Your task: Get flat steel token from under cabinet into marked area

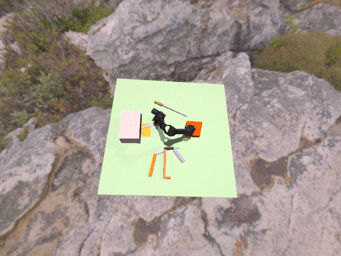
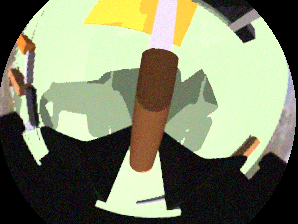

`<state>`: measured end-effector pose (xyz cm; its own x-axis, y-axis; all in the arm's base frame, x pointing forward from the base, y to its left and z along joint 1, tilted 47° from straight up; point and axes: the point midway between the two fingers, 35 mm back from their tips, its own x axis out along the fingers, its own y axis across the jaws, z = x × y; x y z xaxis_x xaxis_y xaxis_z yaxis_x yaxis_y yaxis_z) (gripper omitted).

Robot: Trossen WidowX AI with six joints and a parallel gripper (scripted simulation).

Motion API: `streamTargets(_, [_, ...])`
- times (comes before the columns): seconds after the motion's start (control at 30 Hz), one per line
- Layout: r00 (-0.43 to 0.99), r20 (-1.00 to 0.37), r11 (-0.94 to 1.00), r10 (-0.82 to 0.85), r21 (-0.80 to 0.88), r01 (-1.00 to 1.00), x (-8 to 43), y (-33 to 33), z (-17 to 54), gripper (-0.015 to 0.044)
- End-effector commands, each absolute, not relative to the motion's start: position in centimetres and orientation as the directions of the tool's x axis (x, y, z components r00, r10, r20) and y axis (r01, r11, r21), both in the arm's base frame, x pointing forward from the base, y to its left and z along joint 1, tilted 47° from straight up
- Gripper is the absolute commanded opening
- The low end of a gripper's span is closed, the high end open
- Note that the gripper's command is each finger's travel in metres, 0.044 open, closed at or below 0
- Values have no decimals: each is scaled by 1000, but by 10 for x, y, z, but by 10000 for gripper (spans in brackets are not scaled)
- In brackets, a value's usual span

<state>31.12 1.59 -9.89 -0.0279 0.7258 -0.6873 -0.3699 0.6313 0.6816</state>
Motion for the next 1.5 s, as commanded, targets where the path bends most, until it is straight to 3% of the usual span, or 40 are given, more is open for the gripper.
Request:
streamTargets(0.0, [-32,-686,630,726,684,-367,302,14,-102,0])
streamTargets(1.47, [-34,-688,632,725,684,-366,235,-10,-125,0])
